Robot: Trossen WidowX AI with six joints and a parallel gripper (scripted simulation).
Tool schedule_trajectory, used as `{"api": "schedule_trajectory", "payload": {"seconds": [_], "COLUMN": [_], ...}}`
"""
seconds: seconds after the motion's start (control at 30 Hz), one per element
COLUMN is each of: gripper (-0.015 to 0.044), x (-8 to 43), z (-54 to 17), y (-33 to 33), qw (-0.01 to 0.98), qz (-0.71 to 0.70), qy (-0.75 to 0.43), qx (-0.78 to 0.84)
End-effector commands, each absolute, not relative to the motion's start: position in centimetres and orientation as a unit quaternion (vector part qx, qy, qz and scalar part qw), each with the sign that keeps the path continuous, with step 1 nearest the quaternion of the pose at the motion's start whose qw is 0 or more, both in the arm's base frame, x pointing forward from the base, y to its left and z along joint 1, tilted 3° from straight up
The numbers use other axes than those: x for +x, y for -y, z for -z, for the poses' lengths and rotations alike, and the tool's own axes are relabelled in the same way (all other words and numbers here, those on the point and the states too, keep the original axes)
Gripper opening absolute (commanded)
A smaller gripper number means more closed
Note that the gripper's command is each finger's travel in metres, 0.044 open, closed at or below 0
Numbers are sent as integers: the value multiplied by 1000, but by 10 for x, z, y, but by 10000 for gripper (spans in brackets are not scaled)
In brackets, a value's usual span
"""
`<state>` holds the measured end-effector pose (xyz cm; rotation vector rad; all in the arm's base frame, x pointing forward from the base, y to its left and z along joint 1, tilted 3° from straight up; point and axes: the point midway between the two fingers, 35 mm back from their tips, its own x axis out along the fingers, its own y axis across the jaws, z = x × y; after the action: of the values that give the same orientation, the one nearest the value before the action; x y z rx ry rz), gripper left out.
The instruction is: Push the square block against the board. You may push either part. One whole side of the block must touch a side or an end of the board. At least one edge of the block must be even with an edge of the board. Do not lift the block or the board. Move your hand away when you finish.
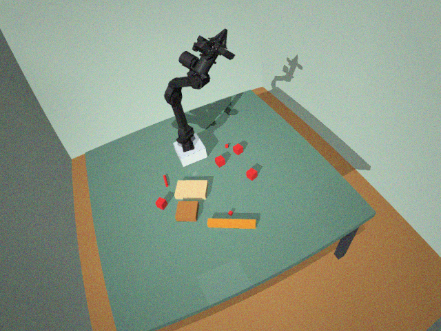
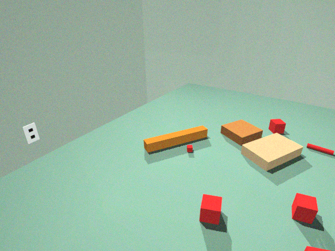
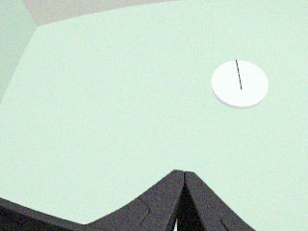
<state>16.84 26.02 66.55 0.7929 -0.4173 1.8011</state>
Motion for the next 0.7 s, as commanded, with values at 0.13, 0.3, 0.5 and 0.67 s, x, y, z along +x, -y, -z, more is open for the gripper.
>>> {"api": "schedule_trajectory", "payload": {"seconds": [0.13, 0.3, 0.5, 0.67], "gripper": [0, 0, 0, 0], "x": [227, 265, 305, 329], "z": [-642, -621, -593, -575], "y": [-260, -256, -247, -237], "qw": [597, 632, 668, 693], "qz": [-699, -656, -600, -560], "qy": [117, 79, 37, 21], "qx": [375, 404, 438, 455]}}
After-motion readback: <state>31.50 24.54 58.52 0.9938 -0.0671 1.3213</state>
